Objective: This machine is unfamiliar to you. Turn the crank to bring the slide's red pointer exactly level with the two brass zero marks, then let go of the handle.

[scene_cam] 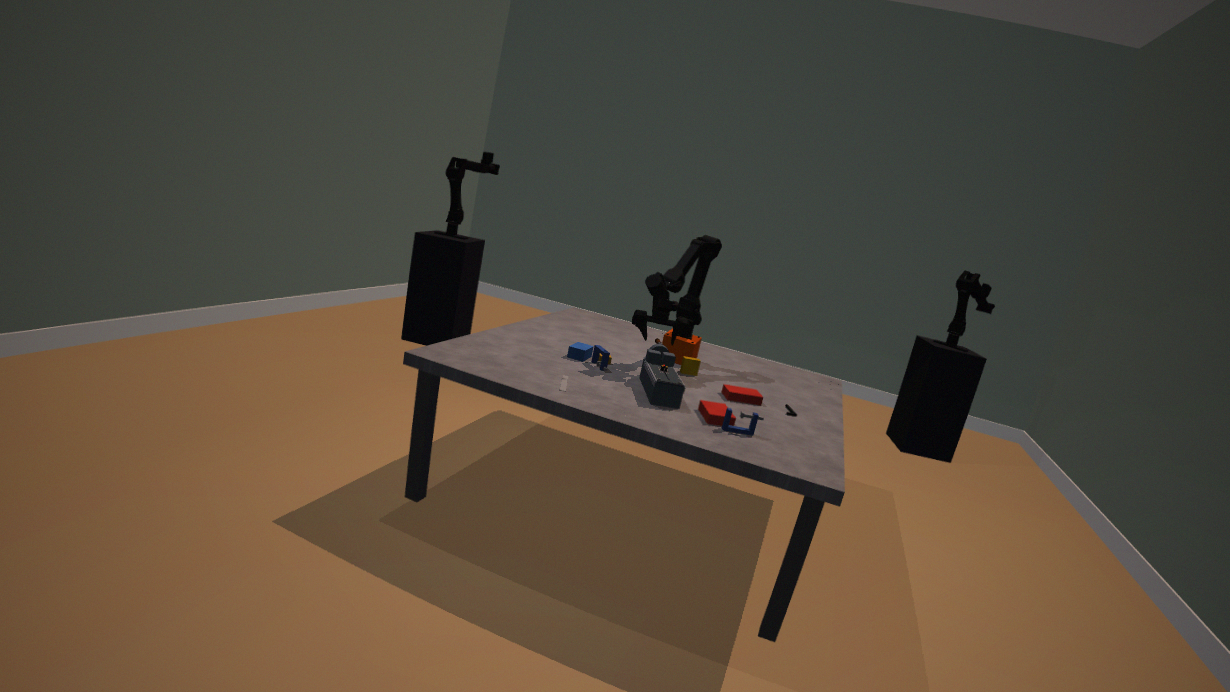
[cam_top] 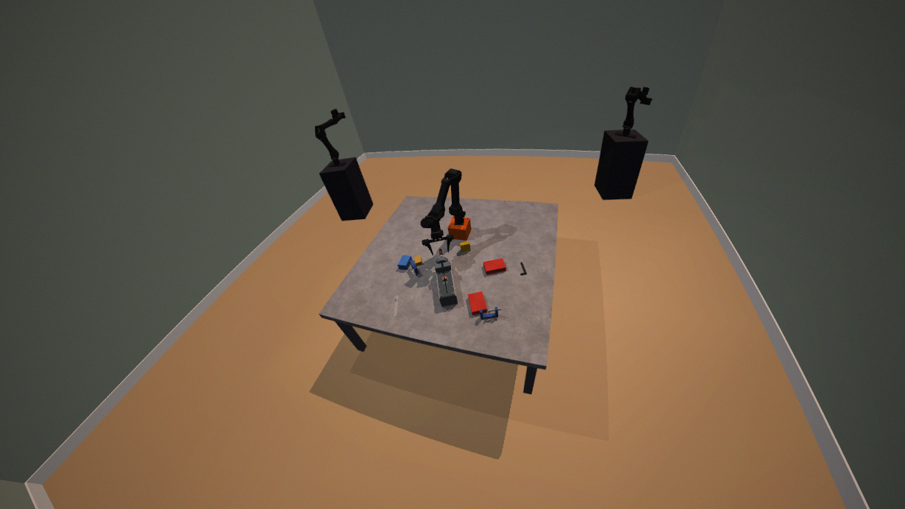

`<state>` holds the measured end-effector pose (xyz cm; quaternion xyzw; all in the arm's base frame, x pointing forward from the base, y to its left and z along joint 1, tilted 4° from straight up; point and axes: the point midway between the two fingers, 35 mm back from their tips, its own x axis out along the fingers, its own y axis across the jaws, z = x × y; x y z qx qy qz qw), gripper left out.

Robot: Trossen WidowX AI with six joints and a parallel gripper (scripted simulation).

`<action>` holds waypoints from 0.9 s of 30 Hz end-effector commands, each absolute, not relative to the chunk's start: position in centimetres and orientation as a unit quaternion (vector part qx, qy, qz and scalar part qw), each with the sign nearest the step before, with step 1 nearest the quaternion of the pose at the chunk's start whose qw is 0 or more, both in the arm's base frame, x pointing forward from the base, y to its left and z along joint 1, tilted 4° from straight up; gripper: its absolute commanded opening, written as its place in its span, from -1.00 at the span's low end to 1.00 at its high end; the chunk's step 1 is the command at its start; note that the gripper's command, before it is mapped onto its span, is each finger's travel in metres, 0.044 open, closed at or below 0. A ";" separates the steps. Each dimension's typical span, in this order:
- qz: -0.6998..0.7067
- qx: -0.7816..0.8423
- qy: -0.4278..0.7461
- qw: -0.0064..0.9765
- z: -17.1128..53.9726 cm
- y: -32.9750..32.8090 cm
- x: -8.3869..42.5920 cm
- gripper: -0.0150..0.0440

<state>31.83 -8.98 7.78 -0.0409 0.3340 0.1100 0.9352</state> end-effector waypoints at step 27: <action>0.108 -0.040 0.336 0.935 4.9 -8.8 31.8 0.11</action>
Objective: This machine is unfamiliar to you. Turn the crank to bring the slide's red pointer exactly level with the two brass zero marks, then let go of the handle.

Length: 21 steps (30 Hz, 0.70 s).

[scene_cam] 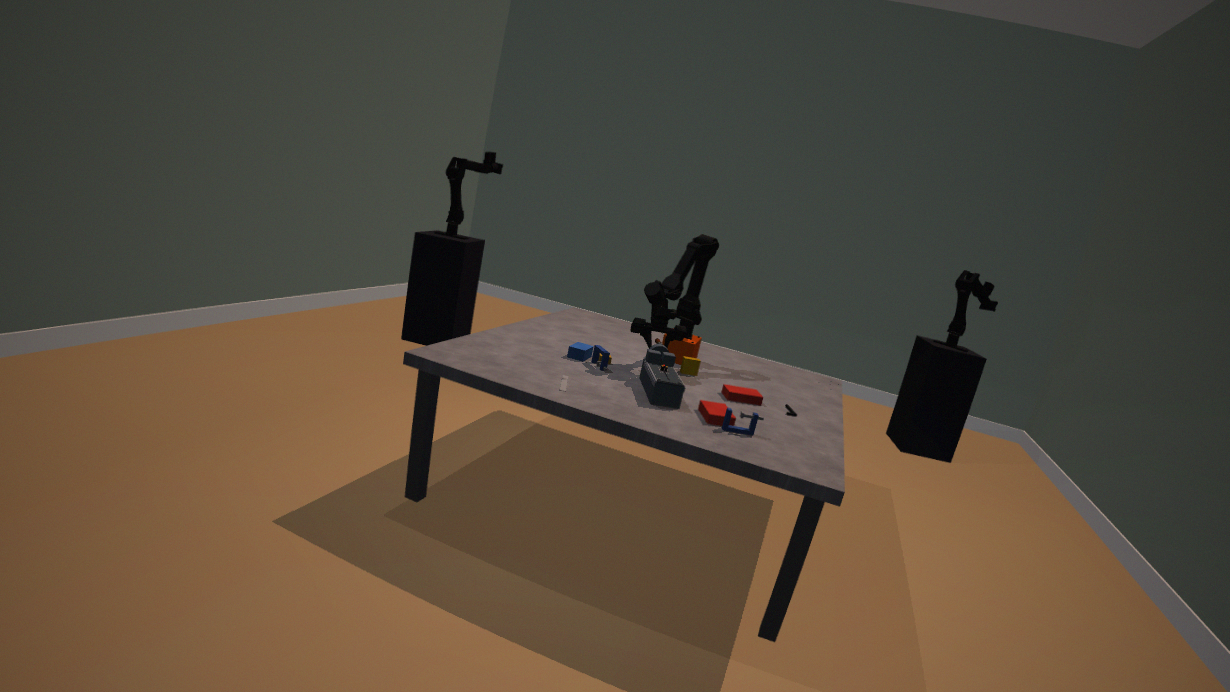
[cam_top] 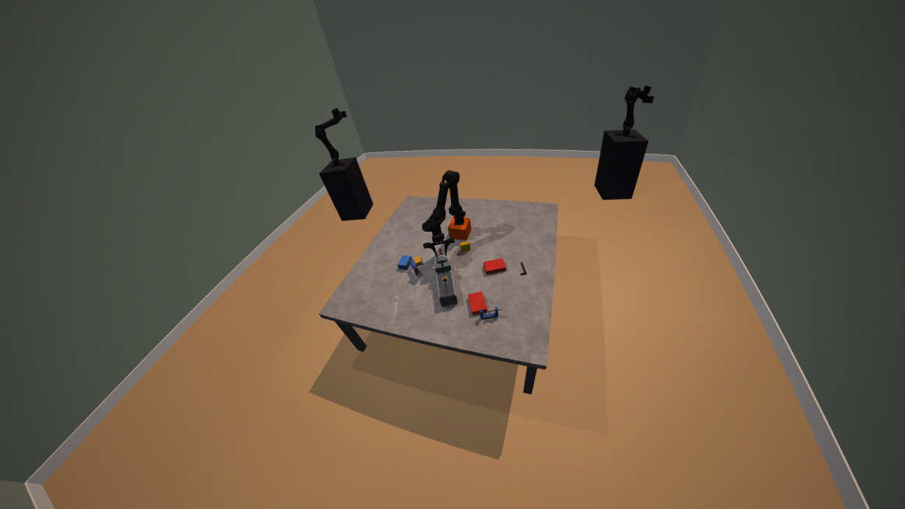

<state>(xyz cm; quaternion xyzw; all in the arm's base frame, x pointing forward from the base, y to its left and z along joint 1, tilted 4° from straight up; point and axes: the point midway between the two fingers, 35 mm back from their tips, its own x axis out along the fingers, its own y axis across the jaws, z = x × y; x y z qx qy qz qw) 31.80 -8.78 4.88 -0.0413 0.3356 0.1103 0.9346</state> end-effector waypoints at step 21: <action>0.108 -0.040 0.336 0.935 4.9 -9.5 32.0 -0.49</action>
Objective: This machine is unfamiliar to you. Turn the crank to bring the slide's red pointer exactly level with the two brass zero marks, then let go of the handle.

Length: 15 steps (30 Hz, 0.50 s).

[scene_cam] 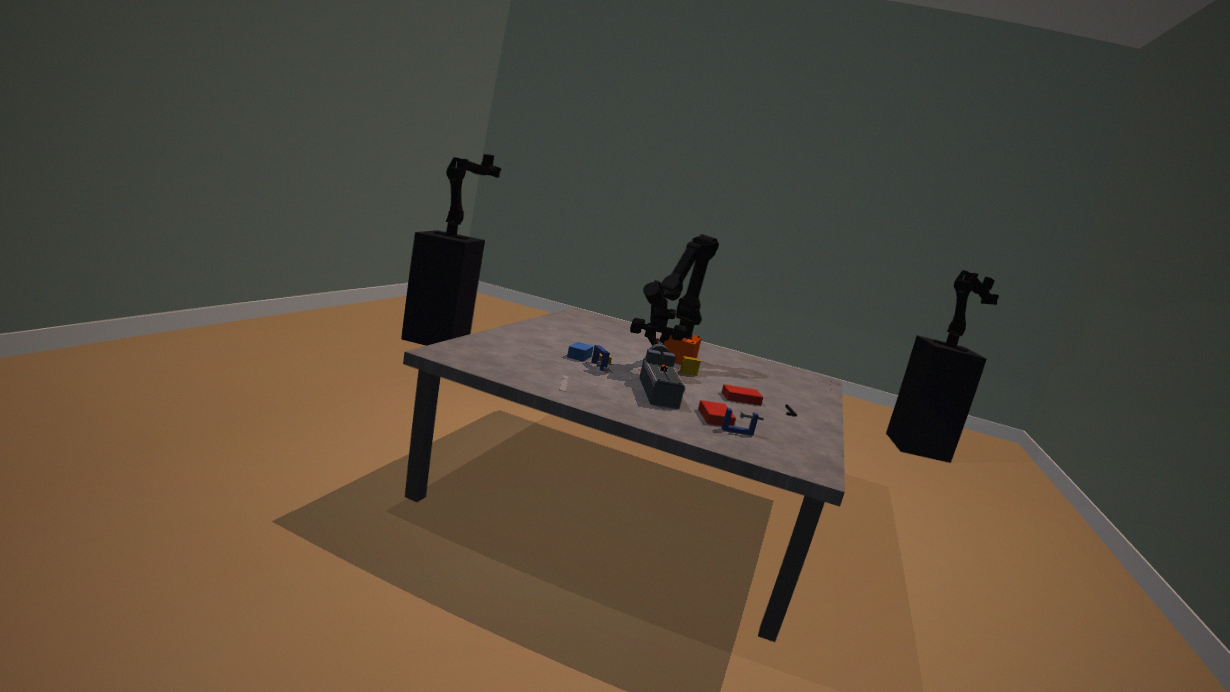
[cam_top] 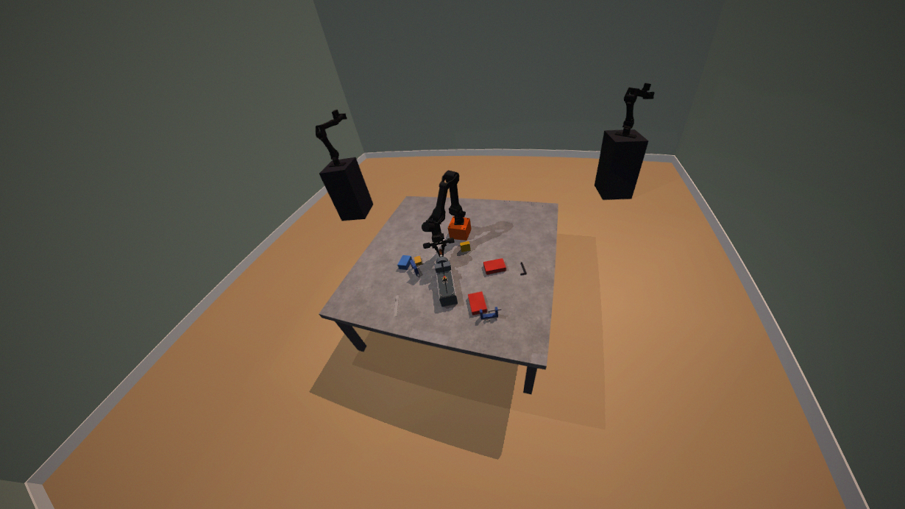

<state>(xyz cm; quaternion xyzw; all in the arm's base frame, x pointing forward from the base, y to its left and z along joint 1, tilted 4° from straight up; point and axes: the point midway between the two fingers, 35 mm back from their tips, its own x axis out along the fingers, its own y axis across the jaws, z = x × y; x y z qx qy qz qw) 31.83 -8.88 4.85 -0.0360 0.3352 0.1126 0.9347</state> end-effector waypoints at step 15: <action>0.108 -0.040 0.336 0.935 4.6 -10.5 32.2 -0.49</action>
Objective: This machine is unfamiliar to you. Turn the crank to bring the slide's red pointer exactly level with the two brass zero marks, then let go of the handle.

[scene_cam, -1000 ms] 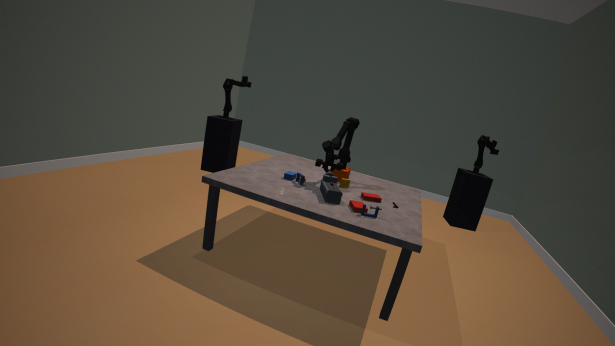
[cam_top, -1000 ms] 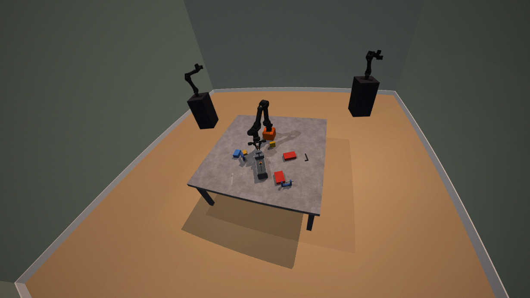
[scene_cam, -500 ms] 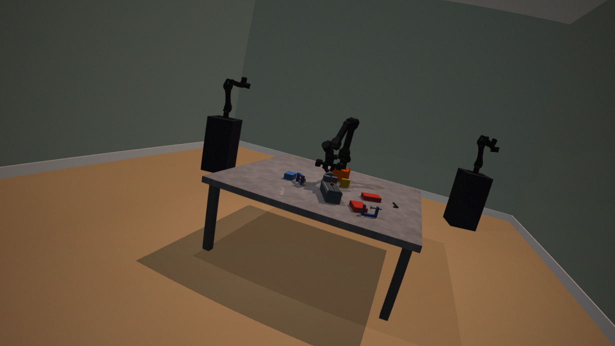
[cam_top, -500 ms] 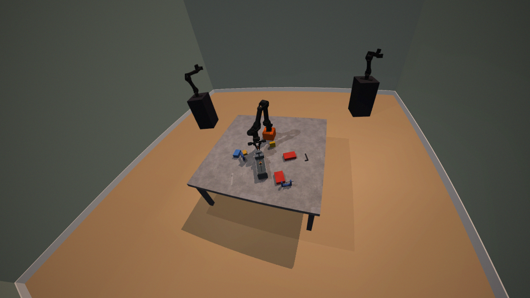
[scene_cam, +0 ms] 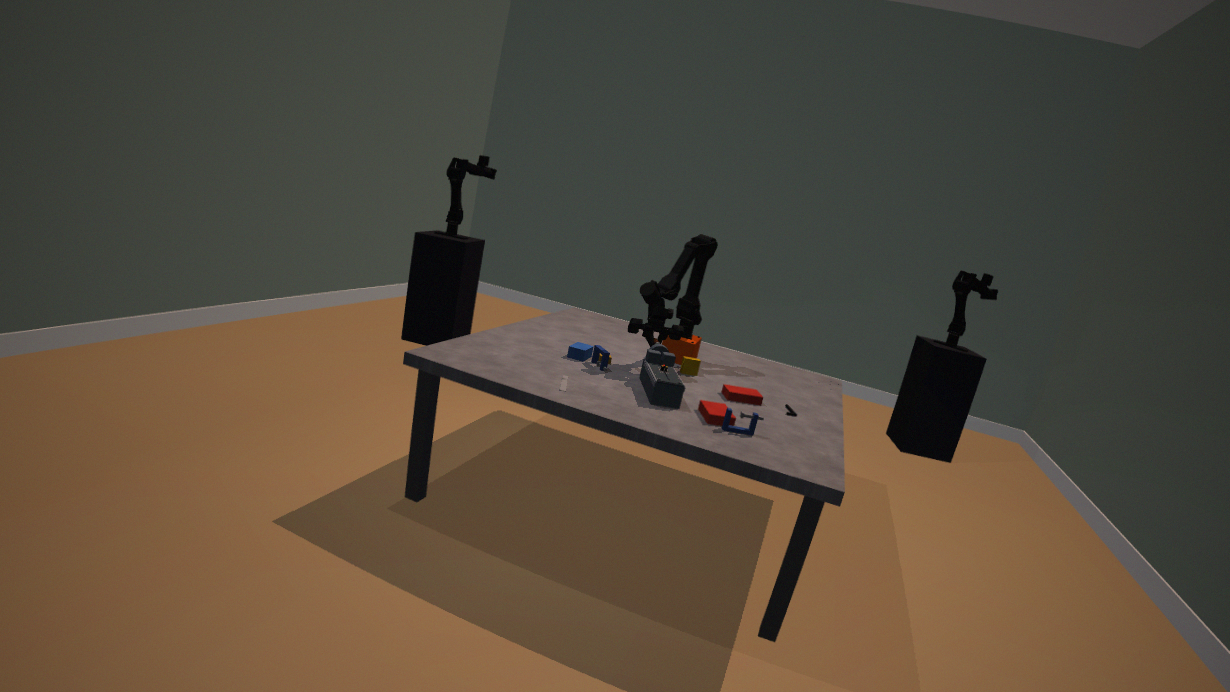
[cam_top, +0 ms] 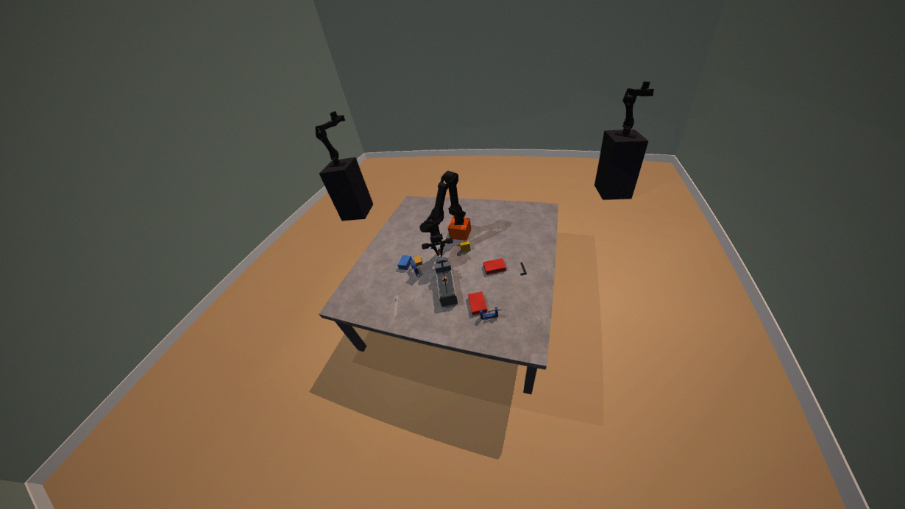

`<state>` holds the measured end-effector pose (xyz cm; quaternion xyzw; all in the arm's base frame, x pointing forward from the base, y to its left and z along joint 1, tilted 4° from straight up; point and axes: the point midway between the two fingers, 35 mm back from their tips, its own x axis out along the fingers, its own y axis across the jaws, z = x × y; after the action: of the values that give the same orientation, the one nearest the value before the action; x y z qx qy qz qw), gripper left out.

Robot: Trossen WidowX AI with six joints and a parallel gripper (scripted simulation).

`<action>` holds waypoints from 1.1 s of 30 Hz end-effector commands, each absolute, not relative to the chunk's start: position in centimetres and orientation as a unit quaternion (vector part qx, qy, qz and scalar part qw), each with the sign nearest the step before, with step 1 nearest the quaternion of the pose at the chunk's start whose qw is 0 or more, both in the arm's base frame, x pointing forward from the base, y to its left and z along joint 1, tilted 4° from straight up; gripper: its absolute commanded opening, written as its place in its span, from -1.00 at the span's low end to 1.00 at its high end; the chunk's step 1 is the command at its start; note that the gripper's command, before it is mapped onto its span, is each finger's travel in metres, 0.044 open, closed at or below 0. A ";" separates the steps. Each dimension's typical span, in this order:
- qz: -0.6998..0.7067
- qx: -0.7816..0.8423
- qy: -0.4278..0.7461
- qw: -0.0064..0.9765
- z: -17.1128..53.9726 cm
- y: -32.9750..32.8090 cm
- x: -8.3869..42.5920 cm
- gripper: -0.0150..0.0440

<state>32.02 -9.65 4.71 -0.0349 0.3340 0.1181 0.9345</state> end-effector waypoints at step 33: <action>0.108 -0.041 0.336 0.935 0.2 -11.6 32.9 -0.49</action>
<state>32.83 -11.77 0.92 -0.0413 0.3309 0.1100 0.9363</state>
